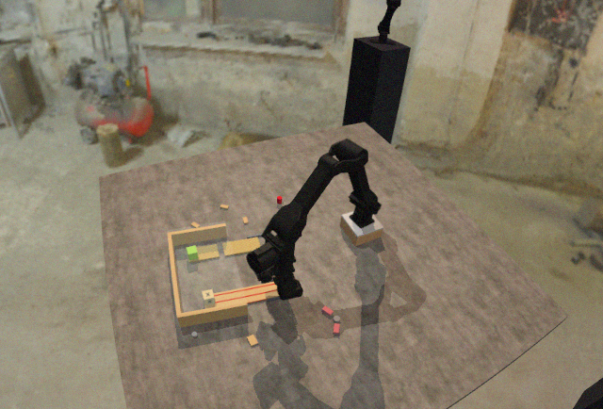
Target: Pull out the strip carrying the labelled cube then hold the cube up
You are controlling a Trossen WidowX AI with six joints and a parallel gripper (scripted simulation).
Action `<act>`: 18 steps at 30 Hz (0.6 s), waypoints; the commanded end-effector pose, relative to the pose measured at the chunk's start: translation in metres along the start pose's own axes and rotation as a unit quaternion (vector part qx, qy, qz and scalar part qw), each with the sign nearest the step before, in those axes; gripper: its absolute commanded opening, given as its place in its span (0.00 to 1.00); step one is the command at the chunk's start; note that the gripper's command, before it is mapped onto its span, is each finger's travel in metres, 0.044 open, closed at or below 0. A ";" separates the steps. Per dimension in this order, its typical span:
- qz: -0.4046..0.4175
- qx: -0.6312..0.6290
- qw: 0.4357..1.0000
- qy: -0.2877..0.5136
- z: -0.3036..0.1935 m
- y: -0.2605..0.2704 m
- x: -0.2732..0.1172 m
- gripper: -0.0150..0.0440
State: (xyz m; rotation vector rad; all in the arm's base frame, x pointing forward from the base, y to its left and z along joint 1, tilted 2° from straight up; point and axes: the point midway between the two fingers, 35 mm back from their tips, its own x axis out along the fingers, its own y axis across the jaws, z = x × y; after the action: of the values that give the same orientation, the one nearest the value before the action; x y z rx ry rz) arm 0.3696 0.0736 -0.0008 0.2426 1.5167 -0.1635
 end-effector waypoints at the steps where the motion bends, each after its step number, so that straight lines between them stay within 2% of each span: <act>1: -0.005 -0.001 1.000 0.012 -0.014 -0.001 0.005 0.25; 18: -0.004 -0.001 1.000 0.013 -0.040 -0.001 0.006 0.25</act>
State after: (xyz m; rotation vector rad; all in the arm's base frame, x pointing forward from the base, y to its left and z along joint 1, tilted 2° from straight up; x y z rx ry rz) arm 0.3444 0.0808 -0.0017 0.2438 1.5162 -0.1641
